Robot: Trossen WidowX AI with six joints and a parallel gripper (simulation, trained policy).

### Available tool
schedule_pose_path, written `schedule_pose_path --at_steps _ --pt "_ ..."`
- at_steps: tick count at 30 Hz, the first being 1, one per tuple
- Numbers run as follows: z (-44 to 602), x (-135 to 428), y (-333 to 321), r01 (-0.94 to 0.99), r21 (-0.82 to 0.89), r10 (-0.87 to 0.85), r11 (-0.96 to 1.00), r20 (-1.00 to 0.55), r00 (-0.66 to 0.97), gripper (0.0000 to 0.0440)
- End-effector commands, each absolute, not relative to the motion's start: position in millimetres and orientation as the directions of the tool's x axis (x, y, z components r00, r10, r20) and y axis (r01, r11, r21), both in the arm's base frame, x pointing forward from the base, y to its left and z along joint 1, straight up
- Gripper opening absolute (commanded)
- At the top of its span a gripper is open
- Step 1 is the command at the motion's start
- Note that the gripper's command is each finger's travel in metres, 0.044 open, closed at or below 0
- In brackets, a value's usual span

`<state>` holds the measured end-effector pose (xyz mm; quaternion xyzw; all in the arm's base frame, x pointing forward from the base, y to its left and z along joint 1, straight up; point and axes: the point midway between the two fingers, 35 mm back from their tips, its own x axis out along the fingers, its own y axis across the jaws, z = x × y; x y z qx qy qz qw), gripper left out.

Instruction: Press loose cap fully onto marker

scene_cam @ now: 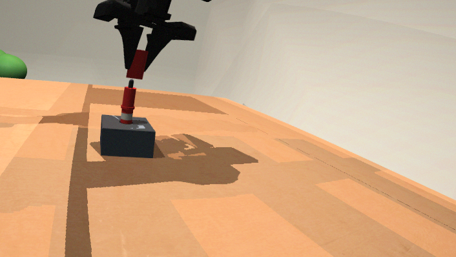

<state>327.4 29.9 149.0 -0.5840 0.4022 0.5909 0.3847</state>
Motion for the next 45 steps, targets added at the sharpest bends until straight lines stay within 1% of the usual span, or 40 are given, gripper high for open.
schedule_pose_path --at_steps 1,20,45 --pt "157 327 21 -0.928 0.015 -0.010 -0.373 -1.000 -0.012 0.0068" --pt "172 316 -48 -0.964 0.041 -0.006 -0.264 -0.999 -0.041 0.0036" --pt "124 310 -54 -0.959 0.098 0.038 -0.266 -0.993 -0.113 0.0009"
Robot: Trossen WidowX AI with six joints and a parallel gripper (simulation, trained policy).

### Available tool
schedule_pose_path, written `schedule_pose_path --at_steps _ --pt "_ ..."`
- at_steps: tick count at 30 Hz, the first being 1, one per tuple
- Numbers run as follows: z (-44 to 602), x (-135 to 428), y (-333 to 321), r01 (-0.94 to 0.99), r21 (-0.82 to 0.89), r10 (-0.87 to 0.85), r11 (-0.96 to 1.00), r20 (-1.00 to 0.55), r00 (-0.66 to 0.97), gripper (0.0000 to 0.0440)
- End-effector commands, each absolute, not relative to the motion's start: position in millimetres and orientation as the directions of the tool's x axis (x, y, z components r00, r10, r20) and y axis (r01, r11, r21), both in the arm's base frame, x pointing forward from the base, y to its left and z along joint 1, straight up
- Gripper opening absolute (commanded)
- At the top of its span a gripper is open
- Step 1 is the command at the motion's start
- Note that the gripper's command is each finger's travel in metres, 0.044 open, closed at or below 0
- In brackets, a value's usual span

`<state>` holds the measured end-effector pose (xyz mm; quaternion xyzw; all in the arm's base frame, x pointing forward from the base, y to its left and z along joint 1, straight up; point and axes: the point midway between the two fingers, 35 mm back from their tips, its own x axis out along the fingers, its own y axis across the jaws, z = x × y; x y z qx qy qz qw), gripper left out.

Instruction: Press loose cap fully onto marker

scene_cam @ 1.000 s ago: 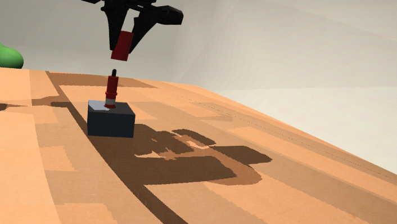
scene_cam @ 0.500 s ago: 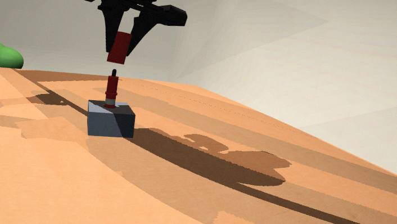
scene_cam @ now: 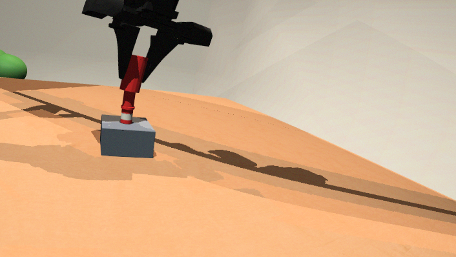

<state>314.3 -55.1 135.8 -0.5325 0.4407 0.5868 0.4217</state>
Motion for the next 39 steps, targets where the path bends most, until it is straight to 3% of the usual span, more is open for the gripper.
schedule_pose_path --at_steps 1,18,19,39 --pt "121 310 -54 -0.958 0.101 0.040 -0.269 -0.992 -0.116 0.0009" --pt "89 309 -54 -0.940 0.097 0.046 -0.326 -0.992 -0.118 0.0016" --pt "89 309 -54 -0.940 0.099 0.046 -0.326 -0.992 -0.121 0.0042" --pt "79 307 -60 -0.914 0.092 0.014 -0.396 -0.994 -0.106 0.0077"
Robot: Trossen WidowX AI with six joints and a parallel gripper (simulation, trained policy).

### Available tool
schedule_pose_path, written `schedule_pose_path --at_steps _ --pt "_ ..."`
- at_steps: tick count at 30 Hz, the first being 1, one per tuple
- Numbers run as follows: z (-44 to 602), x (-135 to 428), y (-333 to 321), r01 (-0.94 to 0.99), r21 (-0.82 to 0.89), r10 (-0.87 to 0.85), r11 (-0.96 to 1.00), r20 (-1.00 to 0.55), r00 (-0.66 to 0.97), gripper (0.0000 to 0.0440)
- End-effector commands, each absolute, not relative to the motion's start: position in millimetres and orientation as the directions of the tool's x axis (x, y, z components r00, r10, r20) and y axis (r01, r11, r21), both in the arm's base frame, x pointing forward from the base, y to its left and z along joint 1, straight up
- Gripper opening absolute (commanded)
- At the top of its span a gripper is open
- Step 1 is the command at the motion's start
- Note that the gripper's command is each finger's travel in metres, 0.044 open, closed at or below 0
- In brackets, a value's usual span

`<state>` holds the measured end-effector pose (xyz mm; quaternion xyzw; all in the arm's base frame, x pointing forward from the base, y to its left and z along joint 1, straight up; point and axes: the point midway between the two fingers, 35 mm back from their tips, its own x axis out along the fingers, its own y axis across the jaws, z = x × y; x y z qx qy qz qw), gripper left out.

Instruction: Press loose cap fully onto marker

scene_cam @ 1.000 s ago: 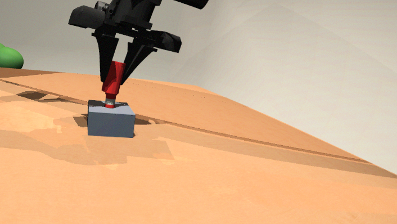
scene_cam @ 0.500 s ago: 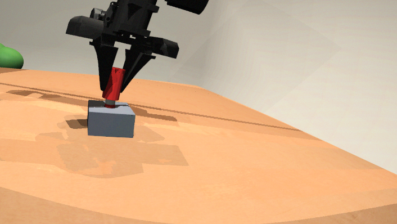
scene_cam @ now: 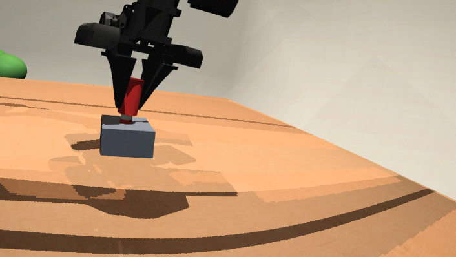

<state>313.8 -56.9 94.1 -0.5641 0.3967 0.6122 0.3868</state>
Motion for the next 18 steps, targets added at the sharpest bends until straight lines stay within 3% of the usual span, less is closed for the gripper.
schedule_pose_path --at_steps 1,18 --pt "78.8 306.5 -60.6 -0.912 0.092 0.012 -0.399 -0.994 -0.105 0.0079" --pt "76.0 303.1 -63.7 -0.888 0.092 -0.004 -0.451 -0.995 -0.101 0.0113"
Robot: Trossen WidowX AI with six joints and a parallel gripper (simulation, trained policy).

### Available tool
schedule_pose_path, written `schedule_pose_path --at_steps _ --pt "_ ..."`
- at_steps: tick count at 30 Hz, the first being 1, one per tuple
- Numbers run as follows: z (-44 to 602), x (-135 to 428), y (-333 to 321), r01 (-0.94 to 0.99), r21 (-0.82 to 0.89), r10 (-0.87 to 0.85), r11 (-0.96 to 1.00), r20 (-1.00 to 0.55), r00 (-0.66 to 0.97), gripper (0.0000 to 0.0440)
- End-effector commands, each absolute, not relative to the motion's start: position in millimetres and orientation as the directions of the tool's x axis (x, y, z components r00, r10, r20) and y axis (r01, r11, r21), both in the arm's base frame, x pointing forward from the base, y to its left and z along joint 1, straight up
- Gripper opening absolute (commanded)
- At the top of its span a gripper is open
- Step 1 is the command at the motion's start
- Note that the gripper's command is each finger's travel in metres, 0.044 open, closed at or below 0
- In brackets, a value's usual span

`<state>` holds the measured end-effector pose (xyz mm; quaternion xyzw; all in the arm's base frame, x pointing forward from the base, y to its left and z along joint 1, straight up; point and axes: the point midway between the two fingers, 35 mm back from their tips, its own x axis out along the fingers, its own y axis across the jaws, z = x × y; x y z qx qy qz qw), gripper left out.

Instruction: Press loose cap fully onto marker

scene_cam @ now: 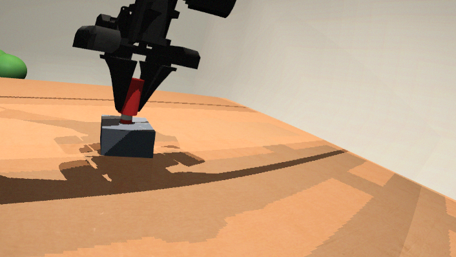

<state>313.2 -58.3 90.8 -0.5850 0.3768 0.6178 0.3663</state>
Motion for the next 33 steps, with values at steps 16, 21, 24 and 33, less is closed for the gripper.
schedule_pose_path --at_steps 16,21,24,33 --pt "76 301 -65 -0.872 0.091 -0.008 -0.481 -0.995 -0.100 0.0146" --pt "76 296 -62 -0.864 0.092 0.004 -0.495 -0.994 -0.109 0.0179" --pt "78 292 -59 -0.860 0.092 0.015 -0.503 -0.993 -0.114 0.0218" --pt "85 291 -55 -0.855 0.049 0.025 -0.516 -0.997 -0.072 0.0440"
